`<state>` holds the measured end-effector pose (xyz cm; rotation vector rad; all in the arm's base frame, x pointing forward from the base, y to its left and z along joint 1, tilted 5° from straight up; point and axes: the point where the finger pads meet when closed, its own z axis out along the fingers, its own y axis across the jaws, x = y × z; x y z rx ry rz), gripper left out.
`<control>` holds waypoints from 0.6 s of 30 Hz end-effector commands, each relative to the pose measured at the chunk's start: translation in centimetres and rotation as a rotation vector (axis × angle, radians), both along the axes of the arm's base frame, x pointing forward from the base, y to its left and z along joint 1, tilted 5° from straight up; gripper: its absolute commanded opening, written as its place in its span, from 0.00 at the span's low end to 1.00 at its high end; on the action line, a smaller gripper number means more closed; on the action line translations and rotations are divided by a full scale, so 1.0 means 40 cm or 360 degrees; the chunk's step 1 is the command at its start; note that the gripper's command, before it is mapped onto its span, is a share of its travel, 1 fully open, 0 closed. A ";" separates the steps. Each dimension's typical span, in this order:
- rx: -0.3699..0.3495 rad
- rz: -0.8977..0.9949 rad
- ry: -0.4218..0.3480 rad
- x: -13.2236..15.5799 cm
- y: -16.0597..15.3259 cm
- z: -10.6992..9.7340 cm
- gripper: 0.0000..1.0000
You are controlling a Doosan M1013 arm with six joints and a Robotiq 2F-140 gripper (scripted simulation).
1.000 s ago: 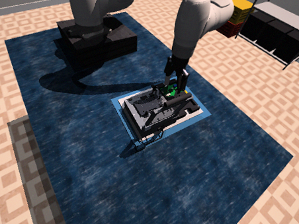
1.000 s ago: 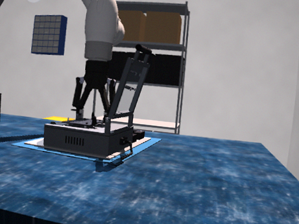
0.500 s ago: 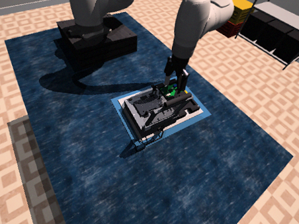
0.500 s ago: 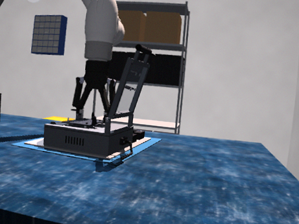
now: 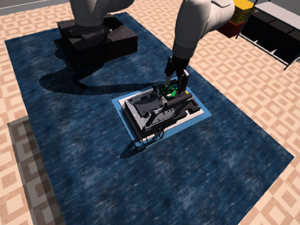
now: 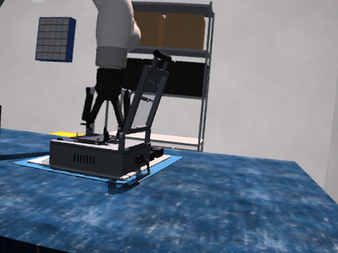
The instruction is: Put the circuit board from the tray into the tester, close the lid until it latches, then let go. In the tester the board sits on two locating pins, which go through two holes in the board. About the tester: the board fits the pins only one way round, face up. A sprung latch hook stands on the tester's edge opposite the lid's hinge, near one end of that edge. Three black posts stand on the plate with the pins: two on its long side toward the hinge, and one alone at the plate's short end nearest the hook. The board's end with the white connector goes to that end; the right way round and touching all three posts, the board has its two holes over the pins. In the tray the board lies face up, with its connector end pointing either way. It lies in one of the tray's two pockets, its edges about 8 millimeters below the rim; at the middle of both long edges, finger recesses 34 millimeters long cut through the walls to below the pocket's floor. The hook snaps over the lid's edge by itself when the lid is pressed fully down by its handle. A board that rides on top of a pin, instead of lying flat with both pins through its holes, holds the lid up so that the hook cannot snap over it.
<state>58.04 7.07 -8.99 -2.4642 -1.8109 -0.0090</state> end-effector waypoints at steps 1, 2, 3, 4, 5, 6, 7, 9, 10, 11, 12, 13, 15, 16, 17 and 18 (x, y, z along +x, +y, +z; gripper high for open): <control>0.0000 0.0000 0.0000 0.000 0.000 0.000 0.58; 0.0000 0.0000 0.0000 0.000 0.000 0.000 0.54; 0.0000 0.0000 0.0000 0.000 0.000 0.000 0.54; 0.0000 0.0000 0.0000 0.000 0.000 0.000 0.54; 0.0000 0.0000 0.0000 0.000 0.000 0.000 0.54; 0.0000 0.0000 0.0000 0.000 0.000 0.000 0.54; 0.0000 0.0000 0.0000 0.000 0.000 0.000 0.54; 0.0000 0.0000 0.0000 0.000 0.000 0.000 0.54; 0.0000 0.0000 0.0000 0.000 0.000 0.000 0.54; 0.0000 0.0000 0.0000 0.000 0.000 0.000 0.54; 0.0000 0.0000 0.0000 0.000 0.000 0.000 0.54; 0.0000 0.0000 0.0000 0.000 0.000 0.000 0.54; 0.0000 0.0000 0.0000 0.000 0.000 0.000 0.54; 0.0000 0.0000 0.0000 0.000 0.000 0.000 0.51; 0.0000 0.0000 0.0000 0.000 0.000 0.000 0.51; 0.0000 0.0000 0.0000 0.000 0.000 0.000 0.51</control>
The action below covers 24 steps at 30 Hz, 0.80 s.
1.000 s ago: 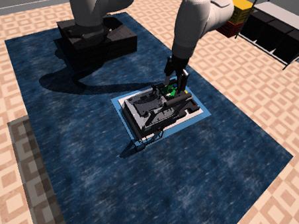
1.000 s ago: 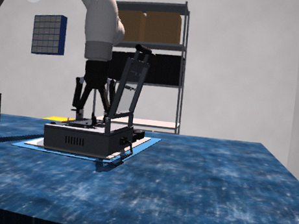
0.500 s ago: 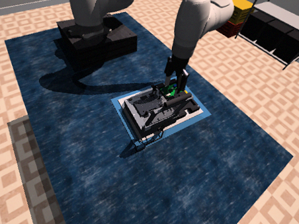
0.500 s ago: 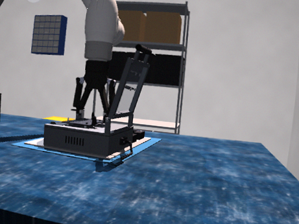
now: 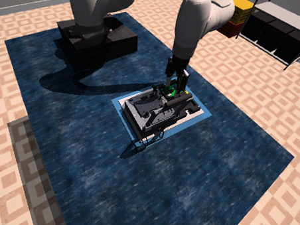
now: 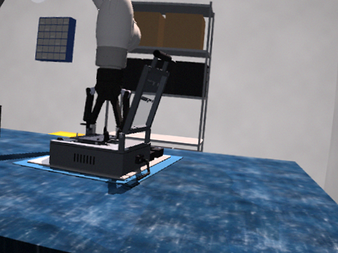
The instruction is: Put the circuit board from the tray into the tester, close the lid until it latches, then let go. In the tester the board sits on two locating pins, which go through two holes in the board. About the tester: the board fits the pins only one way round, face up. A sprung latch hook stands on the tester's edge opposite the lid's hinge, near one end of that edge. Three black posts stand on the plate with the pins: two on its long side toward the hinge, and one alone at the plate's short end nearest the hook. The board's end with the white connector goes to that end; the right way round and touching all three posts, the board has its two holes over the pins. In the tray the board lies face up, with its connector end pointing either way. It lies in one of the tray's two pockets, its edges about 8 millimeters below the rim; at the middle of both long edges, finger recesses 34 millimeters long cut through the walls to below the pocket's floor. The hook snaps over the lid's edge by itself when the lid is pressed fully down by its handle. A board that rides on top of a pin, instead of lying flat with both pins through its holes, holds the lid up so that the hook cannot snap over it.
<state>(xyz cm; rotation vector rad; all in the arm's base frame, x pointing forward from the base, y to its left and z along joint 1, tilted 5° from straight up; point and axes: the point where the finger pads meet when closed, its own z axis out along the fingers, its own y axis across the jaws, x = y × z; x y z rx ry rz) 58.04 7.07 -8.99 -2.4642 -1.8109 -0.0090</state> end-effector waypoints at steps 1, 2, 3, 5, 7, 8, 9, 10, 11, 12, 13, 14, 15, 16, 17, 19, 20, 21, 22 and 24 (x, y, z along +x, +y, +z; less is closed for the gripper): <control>0.0000 0.0000 0.0000 0.000 0.000 0.000 0.51; 0.0000 0.0000 0.0000 0.000 0.000 0.000 0.51; 0.0000 0.0000 0.0000 0.000 0.000 0.000 0.51; 0.0000 0.0000 0.0000 0.000 0.000 0.000 0.51; 0.0000 0.0000 0.0000 0.000 0.000 0.000 0.51; 0.0000 0.0000 0.0000 0.000 0.000 0.000 0.51; 0.0000 0.0000 0.0000 0.000 0.000 0.000 0.51; 0.0000 0.0000 0.0000 0.000 0.000 0.000 0.51; 0.0000 0.0000 0.0000 0.000 0.000 0.000 0.51; 0.0000 0.0000 0.0000 0.000 0.000 0.000 0.49; 0.0000 0.0000 0.0000 0.000 0.000 0.000 0.49; 0.0000 0.0000 0.0000 0.000 0.000 0.000 0.49; 0.0000 0.0000 0.0000 0.000 0.000 0.000 0.49; 0.0000 0.0000 0.0000 0.000 0.000 0.000 0.49; 0.0000 0.0000 0.0000 0.000 0.000 0.000 0.49; 0.0000 0.0000 0.0000 0.000 0.000 0.000 0.49; 0.0000 0.0000 0.0000 0.000 0.000 0.000 0.49; 0.0000 0.0000 0.0000 0.000 0.000 0.000 0.49; 0.0000 0.0000 0.0000 0.000 0.000 0.000 0.49; 0.0000 0.0000 0.0000 0.000 0.000 0.000 0.49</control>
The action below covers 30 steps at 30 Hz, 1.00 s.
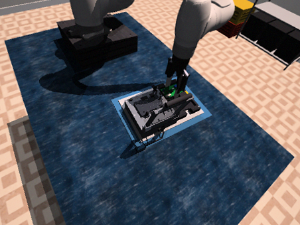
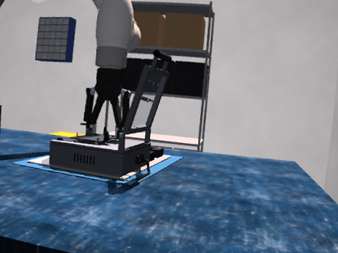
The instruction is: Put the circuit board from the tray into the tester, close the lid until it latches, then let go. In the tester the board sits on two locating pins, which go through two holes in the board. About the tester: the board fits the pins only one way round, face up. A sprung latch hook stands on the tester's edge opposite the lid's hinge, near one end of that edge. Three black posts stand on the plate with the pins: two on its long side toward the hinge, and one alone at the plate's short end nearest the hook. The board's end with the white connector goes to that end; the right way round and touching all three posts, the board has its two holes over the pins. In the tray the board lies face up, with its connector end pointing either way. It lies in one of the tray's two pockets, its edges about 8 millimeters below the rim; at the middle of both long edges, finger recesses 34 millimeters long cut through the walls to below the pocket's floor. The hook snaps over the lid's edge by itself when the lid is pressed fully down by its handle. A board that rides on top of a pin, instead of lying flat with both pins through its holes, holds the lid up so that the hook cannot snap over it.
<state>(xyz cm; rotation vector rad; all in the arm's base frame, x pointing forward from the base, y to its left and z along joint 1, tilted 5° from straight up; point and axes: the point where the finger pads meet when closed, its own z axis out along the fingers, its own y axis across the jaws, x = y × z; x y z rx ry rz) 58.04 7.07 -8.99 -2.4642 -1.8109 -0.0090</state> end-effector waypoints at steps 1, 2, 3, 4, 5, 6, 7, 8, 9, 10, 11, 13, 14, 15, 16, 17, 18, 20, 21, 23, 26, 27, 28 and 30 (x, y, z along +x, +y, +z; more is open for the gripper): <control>0.0000 0.0000 0.0000 0.000 0.000 0.000 0.49; 0.0000 0.0000 0.0000 0.000 0.000 0.000 0.47; 0.0000 0.0000 0.0000 0.000 0.000 0.000 0.47; 0.0000 0.0000 0.0000 0.000 0.000 0.000 0.47; 0.0000 0.0000 0.0000 0.000 0.000 0.000 0.47; 0.0000 0.0000 0.0000 0.000 0.000 0.000 0.47; 0.0000 0.0000 0.0000 0.000 0.000 0.000 0.47; 0.0000 0.0000 0.0000 0.000 0.000 0.000 0.47; 0.0000 0.0000 0.0000 0.000 0.000 0.000 0.47; 0.0000 0.0000 0.0000 0.000 0.000 0.000 0.47; 0.0000 0.0000 0.0000 0.000 0.000 0.000 0.47; 0.0000 0.0000 0.0000 0.000 0.000 0.000 0.47; 0.0000 0.0000 0.0000 0.000 0.000 0.000 0.47; 0.0000 0.0000 0.0000 0.000 0.000 0.000 0.47; 0.0000 0.0000 0.0000 0.000 0.000 0.000 0.46; 0.0000 0.0000 0.0000 0.000 0.000 0.000 0.46; 0.0000 0.0000 0.0000 0.000 0.000 0.000 0.46; 0.0000 0.0000 0.0000 0.000 0.000 0.000 0.46; 0.0000 0.0000 0.0000 0.000 0.000 0.000 0.46; 0.0000 0.0000 0.0000 0.000 0.000 0.000 0.46; 0.0000 0.0000 0.0000 0.000 0.000 0.000 0.46; 0.0000 0.0000 0.0000 0.000 0.000 0.000 0.46; 0.0000 0.0000 0.0000 0.000 0.000 0.000 0.46; 0.0000 0.0000 0.0000 0.000 0.000 0.000 0.46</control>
